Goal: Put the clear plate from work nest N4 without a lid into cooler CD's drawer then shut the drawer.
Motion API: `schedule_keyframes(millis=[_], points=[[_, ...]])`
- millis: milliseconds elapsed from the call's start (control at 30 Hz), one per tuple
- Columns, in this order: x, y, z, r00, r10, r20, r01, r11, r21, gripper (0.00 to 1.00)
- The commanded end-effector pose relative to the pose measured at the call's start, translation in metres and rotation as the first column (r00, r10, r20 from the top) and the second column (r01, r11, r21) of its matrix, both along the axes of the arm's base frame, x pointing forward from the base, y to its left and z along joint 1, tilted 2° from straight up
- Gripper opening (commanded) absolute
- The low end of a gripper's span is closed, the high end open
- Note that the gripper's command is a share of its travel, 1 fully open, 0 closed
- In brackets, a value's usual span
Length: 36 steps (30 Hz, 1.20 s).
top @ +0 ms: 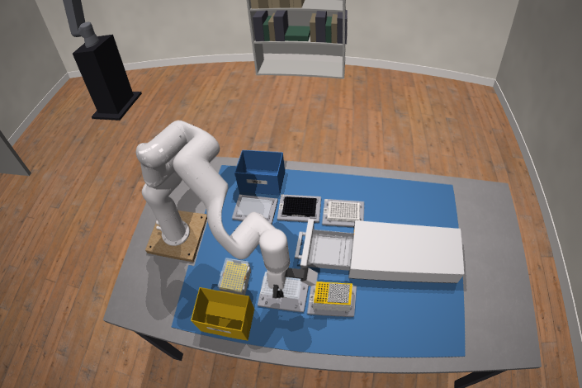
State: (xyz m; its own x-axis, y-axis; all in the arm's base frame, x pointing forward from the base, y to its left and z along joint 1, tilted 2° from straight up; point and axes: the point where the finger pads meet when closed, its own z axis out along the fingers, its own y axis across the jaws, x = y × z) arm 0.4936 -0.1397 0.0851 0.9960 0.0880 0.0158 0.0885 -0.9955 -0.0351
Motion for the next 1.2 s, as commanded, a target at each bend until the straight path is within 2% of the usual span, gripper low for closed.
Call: schedule_keyframes(millis=[0, 1167], points=[[0.001, -0.001, 0.008, 1.0, 0.0, 0.005, 0.0, 1.0, -0.002, 0.0], [0.001, -0.003, 0.06, 1.0, 0.0, 0.005, 0.0, 1.0, -0.002, 0.0]])
